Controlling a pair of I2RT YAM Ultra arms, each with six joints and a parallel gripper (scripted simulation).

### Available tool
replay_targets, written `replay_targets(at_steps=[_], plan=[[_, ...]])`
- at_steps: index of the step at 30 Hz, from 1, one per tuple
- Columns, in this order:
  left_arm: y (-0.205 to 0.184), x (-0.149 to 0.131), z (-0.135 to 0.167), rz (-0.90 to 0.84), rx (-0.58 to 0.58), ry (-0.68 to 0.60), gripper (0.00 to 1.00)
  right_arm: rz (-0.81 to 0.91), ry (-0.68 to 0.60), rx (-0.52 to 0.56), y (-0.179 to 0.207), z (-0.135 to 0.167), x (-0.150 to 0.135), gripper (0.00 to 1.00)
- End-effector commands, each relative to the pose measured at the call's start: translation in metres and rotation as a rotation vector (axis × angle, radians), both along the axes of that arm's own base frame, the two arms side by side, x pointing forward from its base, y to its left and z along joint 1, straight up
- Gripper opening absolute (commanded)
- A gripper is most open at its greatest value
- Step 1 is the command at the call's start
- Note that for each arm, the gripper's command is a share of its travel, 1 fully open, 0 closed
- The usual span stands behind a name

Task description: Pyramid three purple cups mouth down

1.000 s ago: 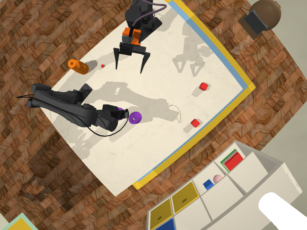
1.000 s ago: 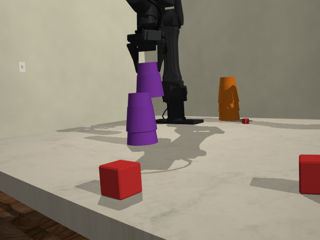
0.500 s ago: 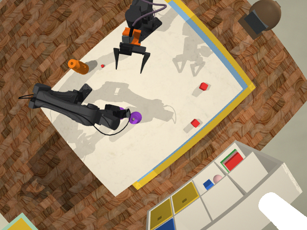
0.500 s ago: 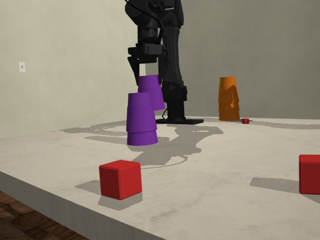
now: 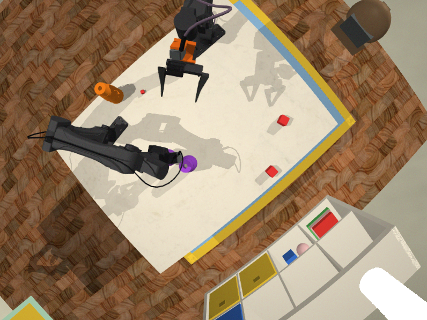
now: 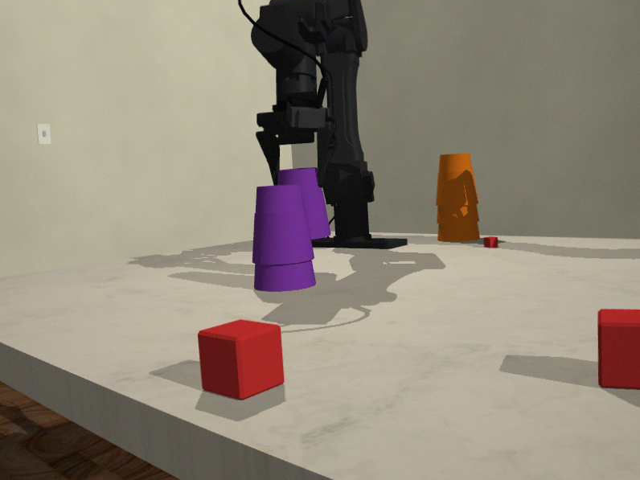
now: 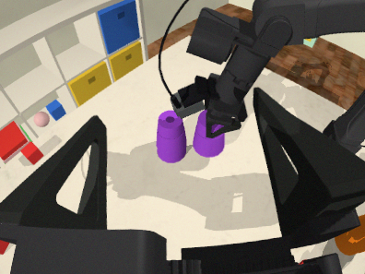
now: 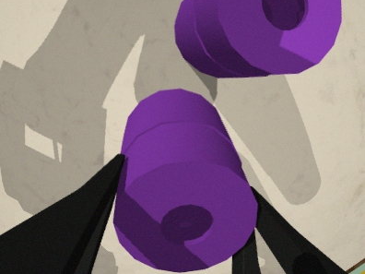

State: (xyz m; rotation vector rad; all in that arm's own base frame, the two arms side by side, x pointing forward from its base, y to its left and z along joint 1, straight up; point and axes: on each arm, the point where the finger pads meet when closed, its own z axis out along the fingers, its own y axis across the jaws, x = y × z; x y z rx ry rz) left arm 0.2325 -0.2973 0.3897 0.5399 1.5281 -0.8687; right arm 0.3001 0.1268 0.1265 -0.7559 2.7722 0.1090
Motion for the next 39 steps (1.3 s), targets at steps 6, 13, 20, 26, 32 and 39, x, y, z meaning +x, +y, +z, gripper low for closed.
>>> replay_targets(at_steps=[6, 13, 20, 26, 32, 39], plan=[[0.003, -0.004, 0.004, 0.002, 0.001, -0.009, 1.00, -0.001, -0.065, 0.026, 0.006, -0.002, 0.009, 0.00], [0.003, -0.004, 0.004, 0.002, 0.001, -0.009, 1.00, -0.001, -0.074, 0.029, 0.006, -0.003, 0.009, 0.00], [0.003, -0.004, 0.004, 0.002, 0.001, -0.009, 1.00, -0.001, -0.074, 0.029, 0.006, -0.006, 0.009, 0.00], [0.003, -0.004, 0.004, 0.002, 0.001, -0.009, 1.00, -0.001, -0.074, 0.029, 0.006, -0.009, 0.009, 0.00], [0.003, -0.004, 0.004, 0.002, 0.001, -0.009, 1.00, -0.001, -0.083, 0.033, 0.007, -0.008, 0.011, 0.00], [0.003, -0.004, 0.004, 0.002, 0.001, -0.009, 1.00, -0.001, -0.074, 0.029, 0.007, -0.015, 0.009, 0.00]])
